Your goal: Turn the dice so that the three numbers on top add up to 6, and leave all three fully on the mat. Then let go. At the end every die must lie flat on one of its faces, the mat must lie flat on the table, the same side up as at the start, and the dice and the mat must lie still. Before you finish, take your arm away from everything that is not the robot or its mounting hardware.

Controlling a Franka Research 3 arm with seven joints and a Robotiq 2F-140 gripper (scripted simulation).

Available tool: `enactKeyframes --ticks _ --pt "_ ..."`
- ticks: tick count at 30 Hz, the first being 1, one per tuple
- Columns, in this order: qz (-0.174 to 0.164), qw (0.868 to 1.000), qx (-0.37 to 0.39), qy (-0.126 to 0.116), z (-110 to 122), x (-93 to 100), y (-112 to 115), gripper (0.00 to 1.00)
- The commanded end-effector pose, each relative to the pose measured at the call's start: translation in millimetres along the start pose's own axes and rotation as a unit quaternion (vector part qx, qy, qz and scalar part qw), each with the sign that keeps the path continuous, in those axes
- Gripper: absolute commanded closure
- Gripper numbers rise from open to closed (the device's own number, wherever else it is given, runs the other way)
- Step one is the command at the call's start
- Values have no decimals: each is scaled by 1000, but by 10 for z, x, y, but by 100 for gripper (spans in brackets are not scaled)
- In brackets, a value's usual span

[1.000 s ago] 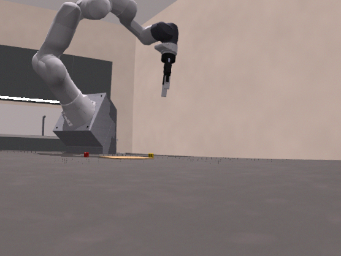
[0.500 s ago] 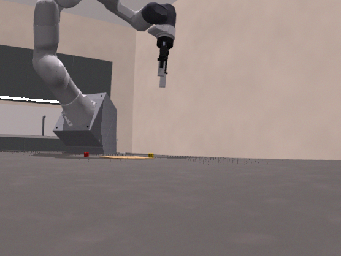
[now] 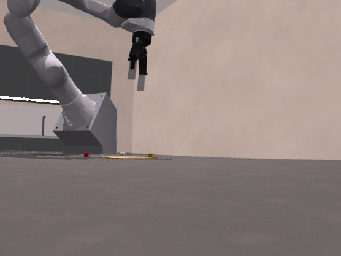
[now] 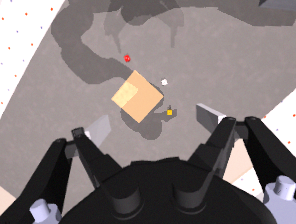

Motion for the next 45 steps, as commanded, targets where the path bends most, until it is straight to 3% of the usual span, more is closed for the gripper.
enactKeyframes --ticks 1,2,5,7,8,9,11,12,17,27,45 --pt "-1 1000 4 -11 -211 -115 -205 0" --pt "-1 1000 4 -11 -211 -115 -205 0" --pt "-2 1000 -4 -5 -373 -348 -510 0" --pt "-2 1000 -4 -5 -373 -348 -510 0" --pt "-3 1000 -7 -1 -424 -460 -651 0" --pt "-3 1000 -7 -1 -424 -460 -651 0" --pt "-7 1000 -13 5 -479 -668 -904 0" --pt "-7 1000 -13 5 -479 -668 -904 0" --pt "-20 999 -23 17 -440 -1054 -1346 0" --pt "-35 999 -30 24 -303 -1298 -1599 0" --pt "-37 999 -30 24 -289 -1314 -1616 0"
Point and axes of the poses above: the point where the finger pads meet when closed, its own x axis back along the fingers, its own z axis across the jaws, y = z × x, the point moved 3 cm from there along x, back along the fingers, and after that the axes turned 15 degrees about x, right-handed, at the moved point
